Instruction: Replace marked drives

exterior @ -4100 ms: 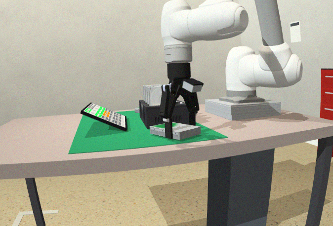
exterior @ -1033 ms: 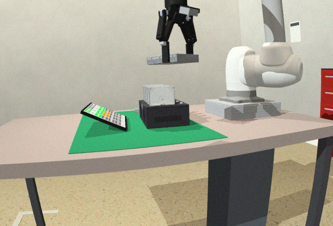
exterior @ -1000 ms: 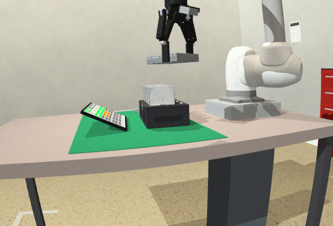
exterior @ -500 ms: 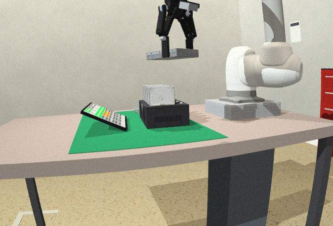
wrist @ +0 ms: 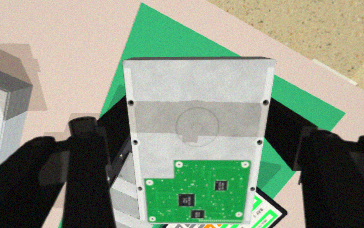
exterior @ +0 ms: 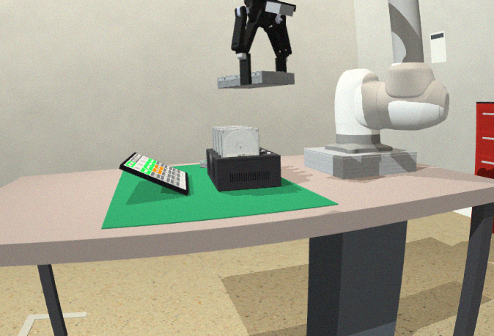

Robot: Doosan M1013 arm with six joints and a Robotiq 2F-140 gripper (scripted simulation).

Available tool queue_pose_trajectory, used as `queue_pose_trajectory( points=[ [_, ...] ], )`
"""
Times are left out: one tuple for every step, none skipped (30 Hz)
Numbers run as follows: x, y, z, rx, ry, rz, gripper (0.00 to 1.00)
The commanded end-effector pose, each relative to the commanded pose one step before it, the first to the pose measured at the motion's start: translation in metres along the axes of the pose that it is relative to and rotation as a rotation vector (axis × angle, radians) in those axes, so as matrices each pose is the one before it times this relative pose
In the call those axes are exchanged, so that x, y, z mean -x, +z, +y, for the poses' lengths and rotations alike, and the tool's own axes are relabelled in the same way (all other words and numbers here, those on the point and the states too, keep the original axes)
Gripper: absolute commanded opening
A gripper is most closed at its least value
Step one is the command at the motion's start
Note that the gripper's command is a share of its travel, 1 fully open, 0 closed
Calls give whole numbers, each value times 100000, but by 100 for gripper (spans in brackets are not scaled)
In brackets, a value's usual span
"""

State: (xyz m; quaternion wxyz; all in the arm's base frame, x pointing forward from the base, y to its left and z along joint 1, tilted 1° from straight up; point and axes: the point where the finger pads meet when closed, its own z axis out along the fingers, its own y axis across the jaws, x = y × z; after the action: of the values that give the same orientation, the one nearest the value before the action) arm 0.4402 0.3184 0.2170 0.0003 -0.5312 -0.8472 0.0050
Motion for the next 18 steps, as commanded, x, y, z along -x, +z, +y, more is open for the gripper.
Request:
queue_pose_trajectory(
  points=[
    [-11,-59,29,98,1593,52,10],
    [0,0,0,0,971,0,10],
    [0,0,0,0,1203,0,10],
    [0,0,0,0,1434,0,10],
    [0,0,0,0,1659,0,10],
    [0,0,0,0,1870,0,10],
    [0,0,0,0,2064,0,10],
    [0,0,0,0,2235,0,10],
    [0,0,0,0,2381,0,10],
    [0,0,0,0,2497,0,10],
    [0,0,0,0,0,0,10],
    [0,0,0,0,0,0,10],
    [0,0,0,0,2582,0,10],
    [0,0,0,0,2633,0,10],
    [0,0,0,0,2650,0,10],
    [0,0,0,0,2633,0,10],
    [0,0,0,0,2582,0,10],
    [0,0,0,0,2497,0,10]
  ],
)
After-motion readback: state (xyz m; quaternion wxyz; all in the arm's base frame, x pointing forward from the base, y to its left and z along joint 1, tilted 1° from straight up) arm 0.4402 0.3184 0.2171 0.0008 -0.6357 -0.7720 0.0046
